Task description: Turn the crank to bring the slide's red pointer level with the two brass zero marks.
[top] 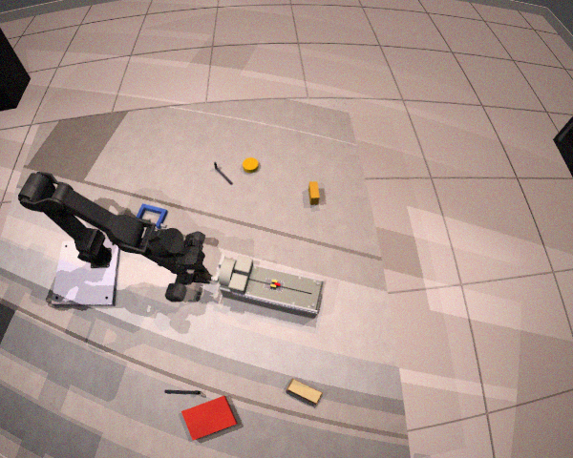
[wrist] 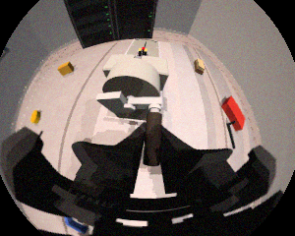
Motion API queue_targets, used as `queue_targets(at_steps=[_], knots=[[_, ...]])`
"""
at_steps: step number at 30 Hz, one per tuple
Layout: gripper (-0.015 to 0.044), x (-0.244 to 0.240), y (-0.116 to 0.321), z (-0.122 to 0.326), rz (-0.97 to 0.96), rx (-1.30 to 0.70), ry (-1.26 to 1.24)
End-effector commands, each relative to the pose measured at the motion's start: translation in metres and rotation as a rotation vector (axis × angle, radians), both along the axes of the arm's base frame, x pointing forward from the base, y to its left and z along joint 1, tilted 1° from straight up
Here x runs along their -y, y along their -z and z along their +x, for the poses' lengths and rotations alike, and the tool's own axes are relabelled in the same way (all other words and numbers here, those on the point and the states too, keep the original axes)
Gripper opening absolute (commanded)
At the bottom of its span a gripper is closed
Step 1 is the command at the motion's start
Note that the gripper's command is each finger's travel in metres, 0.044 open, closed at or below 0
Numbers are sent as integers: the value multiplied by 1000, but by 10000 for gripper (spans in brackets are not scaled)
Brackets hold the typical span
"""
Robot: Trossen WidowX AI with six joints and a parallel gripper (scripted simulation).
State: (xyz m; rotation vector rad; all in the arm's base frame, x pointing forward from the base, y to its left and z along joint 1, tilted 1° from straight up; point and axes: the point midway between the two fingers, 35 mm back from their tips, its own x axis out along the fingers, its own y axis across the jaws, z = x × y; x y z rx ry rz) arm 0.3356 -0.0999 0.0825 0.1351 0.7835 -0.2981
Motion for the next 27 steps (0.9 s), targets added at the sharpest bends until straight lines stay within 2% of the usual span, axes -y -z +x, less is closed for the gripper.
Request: queue_targets(at_steps=[1,27], knots=[[0,-2,-9,0,-1,16,2],[0,-11,-20,3,-1,17,2]])
